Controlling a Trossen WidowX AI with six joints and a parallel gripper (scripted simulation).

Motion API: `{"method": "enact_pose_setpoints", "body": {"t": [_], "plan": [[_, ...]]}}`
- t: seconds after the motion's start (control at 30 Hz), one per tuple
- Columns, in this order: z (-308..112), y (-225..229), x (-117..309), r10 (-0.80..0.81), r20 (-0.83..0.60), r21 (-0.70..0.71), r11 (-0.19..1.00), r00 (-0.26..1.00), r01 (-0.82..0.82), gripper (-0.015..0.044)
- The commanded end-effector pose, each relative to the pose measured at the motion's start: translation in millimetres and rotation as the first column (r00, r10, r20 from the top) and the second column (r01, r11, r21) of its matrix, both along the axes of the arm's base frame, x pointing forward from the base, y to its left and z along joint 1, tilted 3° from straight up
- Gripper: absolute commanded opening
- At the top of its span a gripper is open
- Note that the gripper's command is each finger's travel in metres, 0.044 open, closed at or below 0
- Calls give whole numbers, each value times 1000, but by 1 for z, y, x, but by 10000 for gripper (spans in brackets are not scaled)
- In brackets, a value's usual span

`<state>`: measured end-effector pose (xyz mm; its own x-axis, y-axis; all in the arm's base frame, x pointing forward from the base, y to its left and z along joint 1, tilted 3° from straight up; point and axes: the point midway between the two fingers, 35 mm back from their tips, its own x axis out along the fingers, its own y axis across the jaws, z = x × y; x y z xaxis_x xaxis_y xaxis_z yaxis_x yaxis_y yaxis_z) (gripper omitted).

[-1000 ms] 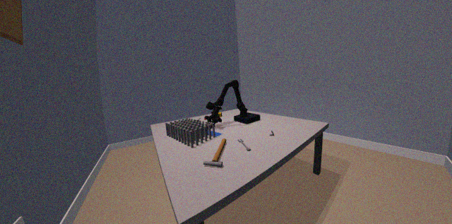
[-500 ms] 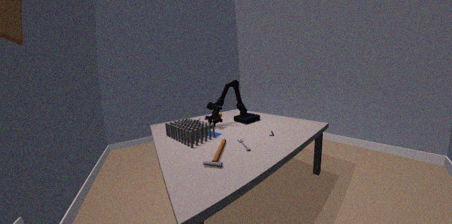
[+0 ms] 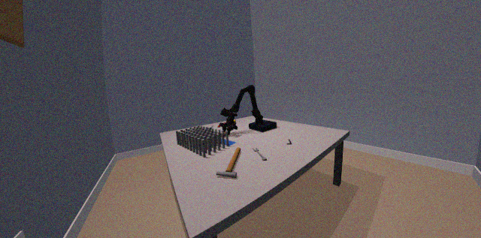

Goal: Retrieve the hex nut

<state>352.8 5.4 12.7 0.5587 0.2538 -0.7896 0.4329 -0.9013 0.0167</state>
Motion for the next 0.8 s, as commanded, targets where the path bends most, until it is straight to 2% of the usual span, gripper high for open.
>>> {"method": "enact_pose_setpoints", "body": {"t": [0.0,0.77], "plan": [[0,-1,-4,6,4,1,1000,1000,-6,0],[-1,-9,-20,6,3,0,1000,1000,-6,0]]}}
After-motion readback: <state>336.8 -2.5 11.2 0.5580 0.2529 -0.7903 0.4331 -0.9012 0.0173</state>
